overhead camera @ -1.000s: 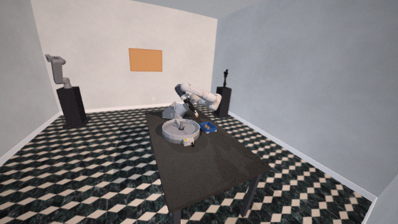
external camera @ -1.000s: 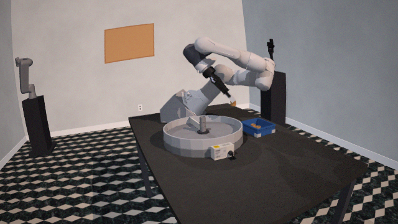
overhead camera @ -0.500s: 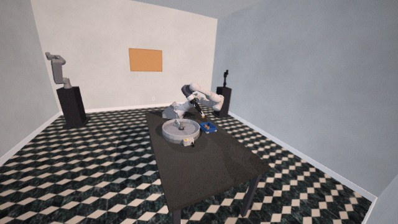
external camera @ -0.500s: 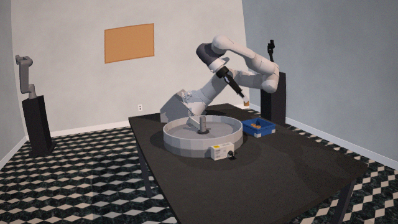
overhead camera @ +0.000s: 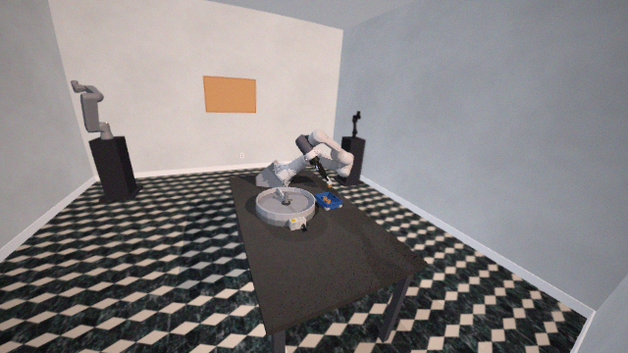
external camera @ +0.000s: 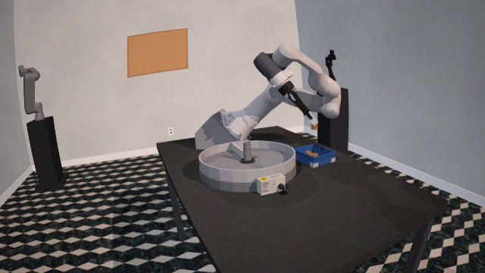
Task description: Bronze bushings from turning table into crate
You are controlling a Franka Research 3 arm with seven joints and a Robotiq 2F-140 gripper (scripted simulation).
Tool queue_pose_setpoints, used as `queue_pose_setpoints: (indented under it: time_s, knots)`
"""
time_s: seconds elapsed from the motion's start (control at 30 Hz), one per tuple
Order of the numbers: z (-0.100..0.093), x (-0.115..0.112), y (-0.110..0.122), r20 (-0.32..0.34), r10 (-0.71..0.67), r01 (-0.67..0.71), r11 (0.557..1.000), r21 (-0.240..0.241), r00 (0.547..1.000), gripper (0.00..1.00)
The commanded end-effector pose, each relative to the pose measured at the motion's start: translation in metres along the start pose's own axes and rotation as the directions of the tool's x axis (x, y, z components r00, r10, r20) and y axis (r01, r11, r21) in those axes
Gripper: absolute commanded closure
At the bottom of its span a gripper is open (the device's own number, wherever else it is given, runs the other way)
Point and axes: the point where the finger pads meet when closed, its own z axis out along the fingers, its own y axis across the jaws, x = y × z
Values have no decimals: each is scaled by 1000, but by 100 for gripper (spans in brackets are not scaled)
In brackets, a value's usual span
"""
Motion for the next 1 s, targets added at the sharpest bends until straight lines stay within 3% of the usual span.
queue_pose_setpoints:
  time_s: [0.0, 0.33, 0.97]
  knots:
    - [4, 8, 4, 0, 150, -150, 988, -45, 989, 100]
    - [17, 23, 3, 0, 150, -150, 988, -45, 989, 100]
    - [17, 24, 3, 0, 150, -150, 988, -45, 989, 100]
